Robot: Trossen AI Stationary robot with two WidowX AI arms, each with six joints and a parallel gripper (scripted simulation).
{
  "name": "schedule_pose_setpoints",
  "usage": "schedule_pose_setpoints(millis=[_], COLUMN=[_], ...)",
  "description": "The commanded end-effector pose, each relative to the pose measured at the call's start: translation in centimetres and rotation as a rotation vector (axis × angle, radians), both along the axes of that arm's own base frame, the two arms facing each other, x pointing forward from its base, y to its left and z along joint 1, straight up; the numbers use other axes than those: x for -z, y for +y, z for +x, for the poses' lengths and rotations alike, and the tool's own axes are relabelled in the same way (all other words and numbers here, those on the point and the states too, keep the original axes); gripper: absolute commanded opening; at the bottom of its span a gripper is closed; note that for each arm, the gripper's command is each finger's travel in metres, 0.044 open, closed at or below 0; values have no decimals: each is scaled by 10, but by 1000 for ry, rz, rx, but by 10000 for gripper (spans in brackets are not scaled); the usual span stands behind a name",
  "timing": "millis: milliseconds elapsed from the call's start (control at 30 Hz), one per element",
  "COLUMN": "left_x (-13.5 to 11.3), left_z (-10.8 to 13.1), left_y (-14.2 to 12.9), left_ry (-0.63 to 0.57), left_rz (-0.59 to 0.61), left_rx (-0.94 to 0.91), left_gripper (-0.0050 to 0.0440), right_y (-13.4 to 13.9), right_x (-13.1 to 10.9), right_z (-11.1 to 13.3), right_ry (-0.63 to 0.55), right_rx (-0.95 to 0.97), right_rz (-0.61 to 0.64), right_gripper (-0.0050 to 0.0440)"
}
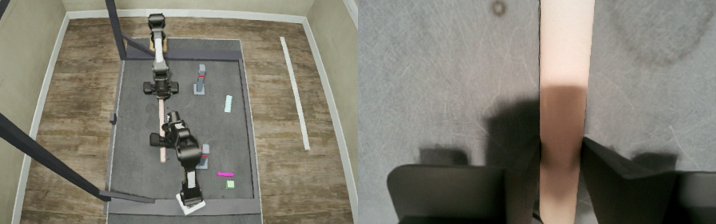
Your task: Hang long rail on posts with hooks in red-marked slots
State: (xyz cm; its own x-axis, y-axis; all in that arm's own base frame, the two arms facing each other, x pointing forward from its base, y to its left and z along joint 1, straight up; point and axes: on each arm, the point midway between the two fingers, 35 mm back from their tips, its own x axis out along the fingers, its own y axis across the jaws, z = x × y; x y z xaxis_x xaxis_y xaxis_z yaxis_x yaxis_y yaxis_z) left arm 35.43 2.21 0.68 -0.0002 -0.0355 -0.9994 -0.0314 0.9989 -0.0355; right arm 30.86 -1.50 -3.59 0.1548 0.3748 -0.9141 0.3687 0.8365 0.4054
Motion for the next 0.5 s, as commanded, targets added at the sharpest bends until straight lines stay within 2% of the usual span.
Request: schedule_pose_setpoints(millis=[0,200,333,467], left_x=[-14,-17,-21,-33], left_z=[3,3,3,3], left_y=[0,1,0,-1], left_ry=[-30,-29,-26,-19], left_rz=[1,9,52,146], left_rx=[0,1,4,12], left_gripper=[-50,-50,-50,-50], right_y=[-1,-1,1,5], right_x=[-11,-14,-19,-30], right_z=[6,6,7,8], right_ry=[-30,-27,-11,21], right_rx=[-2,-1,4,15], right_rz=[-7,-16,-56,-143], right_gripper=[-50,-50,-50,-50])
